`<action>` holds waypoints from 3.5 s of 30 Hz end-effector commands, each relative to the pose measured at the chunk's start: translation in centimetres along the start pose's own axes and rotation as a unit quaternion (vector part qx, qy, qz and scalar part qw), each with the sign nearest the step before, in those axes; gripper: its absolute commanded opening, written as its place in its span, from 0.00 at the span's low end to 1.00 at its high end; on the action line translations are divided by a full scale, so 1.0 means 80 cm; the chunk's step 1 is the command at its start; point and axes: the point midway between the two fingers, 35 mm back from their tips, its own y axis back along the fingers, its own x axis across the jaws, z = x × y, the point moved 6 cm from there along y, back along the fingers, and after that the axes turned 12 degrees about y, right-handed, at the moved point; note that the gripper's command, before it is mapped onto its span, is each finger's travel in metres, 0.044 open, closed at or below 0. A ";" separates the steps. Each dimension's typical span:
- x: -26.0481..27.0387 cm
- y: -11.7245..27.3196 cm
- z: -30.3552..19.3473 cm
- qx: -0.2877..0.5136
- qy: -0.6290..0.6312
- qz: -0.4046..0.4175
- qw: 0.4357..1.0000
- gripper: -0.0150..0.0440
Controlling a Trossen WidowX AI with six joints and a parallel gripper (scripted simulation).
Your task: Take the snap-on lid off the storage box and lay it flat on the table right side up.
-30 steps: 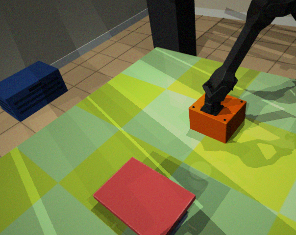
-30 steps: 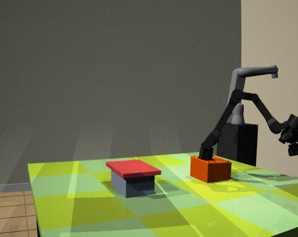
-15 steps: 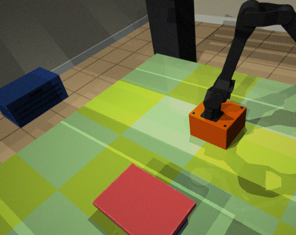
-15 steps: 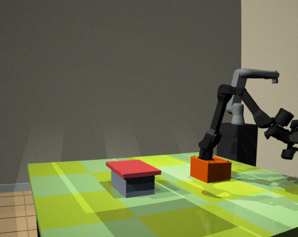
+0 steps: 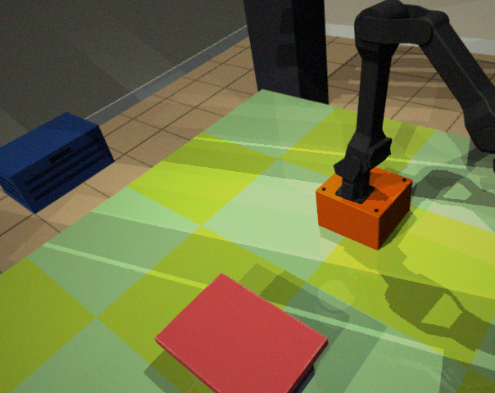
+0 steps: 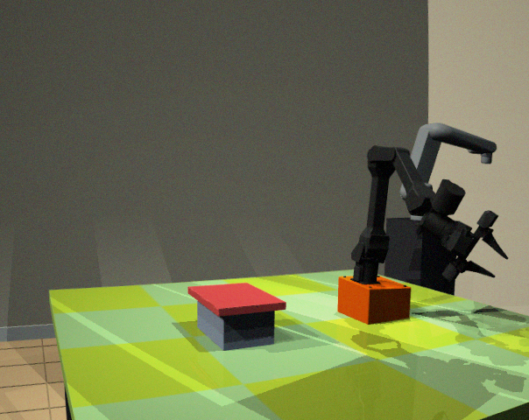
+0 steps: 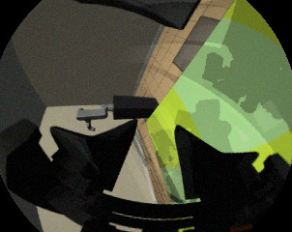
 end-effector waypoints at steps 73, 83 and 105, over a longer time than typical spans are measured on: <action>-0.345 0.423 -0.042 -0.686 -0.510 -0.219 0.471 0.65; -0.363 0.424 -0.034 -0.686 -0.510 -0.218 0.471 0.65; -0.399 0.422 -0.022 -0.687 -0.509 -0.218 0.471 0.61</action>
